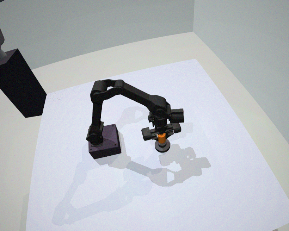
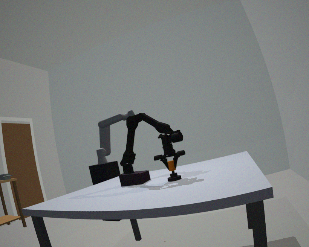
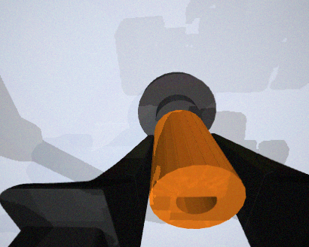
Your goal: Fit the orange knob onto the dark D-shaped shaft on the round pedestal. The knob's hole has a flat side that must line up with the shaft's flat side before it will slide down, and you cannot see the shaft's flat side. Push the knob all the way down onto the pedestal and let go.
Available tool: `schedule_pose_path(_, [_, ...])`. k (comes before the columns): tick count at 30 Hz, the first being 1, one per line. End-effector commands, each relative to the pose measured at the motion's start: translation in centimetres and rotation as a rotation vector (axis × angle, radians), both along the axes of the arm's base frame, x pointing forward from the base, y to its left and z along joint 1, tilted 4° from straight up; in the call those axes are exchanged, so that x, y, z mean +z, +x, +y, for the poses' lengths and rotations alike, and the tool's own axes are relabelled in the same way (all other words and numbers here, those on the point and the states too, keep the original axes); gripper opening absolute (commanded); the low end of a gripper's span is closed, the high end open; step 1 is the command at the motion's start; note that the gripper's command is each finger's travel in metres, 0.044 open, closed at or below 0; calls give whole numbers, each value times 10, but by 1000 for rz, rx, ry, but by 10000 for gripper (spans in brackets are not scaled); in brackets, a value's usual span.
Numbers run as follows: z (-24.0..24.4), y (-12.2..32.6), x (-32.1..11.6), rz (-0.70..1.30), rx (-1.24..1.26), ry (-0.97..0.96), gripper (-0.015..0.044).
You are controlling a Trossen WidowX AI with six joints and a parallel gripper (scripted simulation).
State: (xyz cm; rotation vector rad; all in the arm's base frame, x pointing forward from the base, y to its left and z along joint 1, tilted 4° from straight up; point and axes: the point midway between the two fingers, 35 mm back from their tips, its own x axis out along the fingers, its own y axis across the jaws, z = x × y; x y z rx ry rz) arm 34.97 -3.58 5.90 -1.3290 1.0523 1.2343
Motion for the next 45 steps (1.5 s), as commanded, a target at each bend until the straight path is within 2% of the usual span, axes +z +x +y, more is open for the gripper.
schedule_pose_path(1, [0, 2, -1, -4, 9, 0, 0])
schedule_pose_path(45, [1, 2, -10, -4, 6, 1, 0])
